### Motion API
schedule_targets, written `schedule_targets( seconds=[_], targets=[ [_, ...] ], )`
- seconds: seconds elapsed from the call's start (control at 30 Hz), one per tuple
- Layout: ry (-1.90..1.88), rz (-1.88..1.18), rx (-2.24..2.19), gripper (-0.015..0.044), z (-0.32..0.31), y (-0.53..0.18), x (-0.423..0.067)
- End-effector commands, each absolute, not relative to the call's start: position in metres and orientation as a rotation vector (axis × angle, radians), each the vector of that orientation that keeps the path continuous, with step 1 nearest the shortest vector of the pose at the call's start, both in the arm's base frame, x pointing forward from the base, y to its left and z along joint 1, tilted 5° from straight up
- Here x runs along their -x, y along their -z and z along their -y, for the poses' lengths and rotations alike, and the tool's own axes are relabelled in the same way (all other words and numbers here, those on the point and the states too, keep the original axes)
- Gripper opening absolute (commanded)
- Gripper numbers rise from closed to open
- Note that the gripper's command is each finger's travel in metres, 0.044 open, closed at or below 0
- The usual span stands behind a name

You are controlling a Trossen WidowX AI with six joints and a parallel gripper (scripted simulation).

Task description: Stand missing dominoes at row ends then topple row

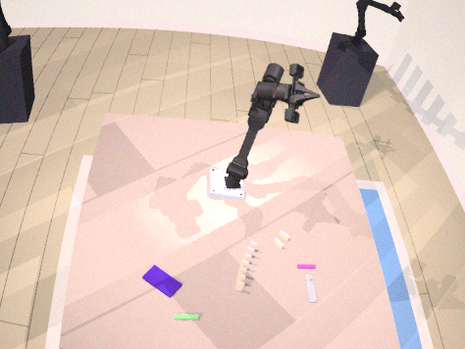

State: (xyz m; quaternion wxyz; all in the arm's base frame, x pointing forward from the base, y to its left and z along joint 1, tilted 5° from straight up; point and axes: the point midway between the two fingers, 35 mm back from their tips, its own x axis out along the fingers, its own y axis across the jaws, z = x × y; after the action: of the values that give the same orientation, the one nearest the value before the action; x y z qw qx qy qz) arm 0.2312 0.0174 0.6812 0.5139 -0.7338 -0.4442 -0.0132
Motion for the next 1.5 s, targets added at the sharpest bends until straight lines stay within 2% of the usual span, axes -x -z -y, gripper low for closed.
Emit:
schedule_targets(
  seconds=[0.0, 0.17, 0.27, 0.33, 0.6, 0.83, 1.17, 1.47],
  targets=[
    [-0.055, 0.983, 1.548, 0.0000, -0.008, -0.669, -0.261],
    [-0.188, 0.831, 1.226, 0.0000, 0.000, -0.646, -0.299],
    [-0.157, 0.797, 1.211, 0.0000, 0.004, -0.635, -0.317],
    [-0.233, 0.687, 1.012, 0.0000, 0.006, -0.614, -0.341],
    [-0.411, 0.184, 0.268, 0.0000, -0.009, -0.507, -0.417],
    [-0.374, -0.311, -0.285, 0.0000, -0.040, -0.391, -0.444],
    [-0.020, -0.951, -0.802, 0.0000, -0.085, -0.236, -0.407],
    [0.711, -1.357, -0.962, 0.0000, -0.100, -0.131, -0.310]
  ],
)
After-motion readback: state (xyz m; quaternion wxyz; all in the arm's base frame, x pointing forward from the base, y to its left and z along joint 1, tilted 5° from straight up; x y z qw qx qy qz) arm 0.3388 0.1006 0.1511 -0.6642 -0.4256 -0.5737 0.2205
